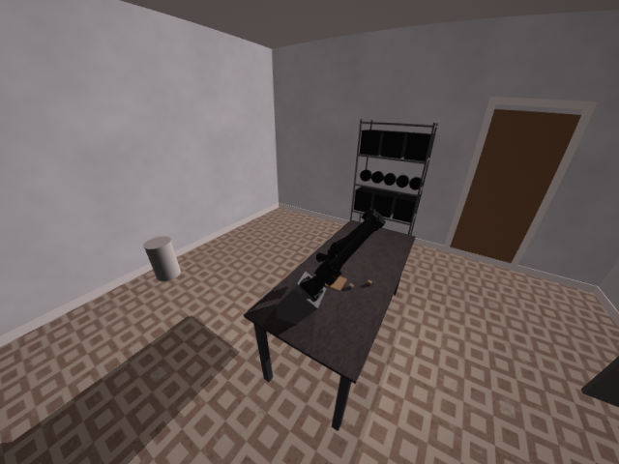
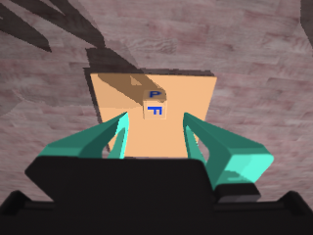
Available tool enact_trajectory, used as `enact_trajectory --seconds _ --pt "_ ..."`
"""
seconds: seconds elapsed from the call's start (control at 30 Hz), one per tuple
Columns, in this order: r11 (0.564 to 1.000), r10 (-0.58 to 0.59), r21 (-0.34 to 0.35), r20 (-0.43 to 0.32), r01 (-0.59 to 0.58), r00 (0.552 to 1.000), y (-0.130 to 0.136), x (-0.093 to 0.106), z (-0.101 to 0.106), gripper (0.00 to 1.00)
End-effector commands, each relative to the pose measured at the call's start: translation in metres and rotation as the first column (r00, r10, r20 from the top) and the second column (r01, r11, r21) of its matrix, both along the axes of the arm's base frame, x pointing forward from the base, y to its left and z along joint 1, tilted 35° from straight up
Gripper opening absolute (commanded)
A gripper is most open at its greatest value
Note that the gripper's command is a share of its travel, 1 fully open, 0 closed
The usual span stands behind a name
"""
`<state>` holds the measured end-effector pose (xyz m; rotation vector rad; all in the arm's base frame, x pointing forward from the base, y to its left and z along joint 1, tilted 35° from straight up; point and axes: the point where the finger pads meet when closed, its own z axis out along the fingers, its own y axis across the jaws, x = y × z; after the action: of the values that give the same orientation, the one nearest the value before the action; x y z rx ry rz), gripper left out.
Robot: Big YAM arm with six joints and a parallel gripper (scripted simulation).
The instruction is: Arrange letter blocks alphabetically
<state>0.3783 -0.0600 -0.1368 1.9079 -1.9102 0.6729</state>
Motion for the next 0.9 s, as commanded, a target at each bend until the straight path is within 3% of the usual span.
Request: enact_trajectory --seconds 0.0,0.23,0.87 --pt "1.0 -0.002 0.005 0.012 0.002 1.0 -0.003 0.012 -0.005 0.58" --pt "1.0 0.018 0.005 0.011 -0.018 1.0 0.0 0.013 -0.011 0.58" --pt "1.0 0.0 0.004 0.007 0.0 1.0 -0.021 0.011 -0.031 0.58"
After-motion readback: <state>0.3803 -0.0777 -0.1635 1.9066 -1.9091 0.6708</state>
